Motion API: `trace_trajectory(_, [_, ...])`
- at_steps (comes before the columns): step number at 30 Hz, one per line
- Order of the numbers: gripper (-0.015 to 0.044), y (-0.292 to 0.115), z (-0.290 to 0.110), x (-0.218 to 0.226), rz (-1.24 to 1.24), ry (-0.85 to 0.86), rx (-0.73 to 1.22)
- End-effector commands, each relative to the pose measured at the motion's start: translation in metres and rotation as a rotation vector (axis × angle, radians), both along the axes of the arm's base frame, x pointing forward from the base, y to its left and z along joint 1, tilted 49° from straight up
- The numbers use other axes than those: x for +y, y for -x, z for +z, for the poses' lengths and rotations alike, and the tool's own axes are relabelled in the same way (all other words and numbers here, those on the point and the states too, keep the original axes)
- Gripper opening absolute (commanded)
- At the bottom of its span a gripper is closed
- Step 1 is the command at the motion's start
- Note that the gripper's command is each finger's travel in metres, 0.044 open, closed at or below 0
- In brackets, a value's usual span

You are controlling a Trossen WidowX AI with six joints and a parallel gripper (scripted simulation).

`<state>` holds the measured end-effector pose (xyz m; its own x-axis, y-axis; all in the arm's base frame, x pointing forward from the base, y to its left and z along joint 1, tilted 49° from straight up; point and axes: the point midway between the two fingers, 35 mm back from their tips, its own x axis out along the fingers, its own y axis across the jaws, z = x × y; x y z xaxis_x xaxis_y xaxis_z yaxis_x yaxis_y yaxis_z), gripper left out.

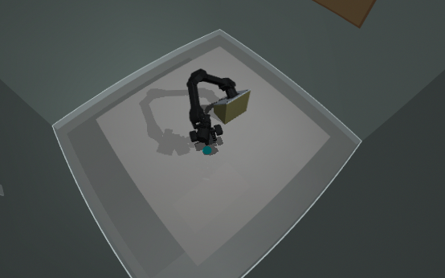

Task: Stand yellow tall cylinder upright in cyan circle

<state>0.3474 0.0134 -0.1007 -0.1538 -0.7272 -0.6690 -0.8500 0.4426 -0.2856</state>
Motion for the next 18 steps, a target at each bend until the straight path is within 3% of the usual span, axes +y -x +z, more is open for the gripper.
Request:
trace_trajectory(1, [0.0105,0.001,-0.003,0.000,0.005,-0.008,0.018])
trace_trajectory(18, [0.0105,0.008,-0.015,-0.007,-0.039,-0.128,0.026])
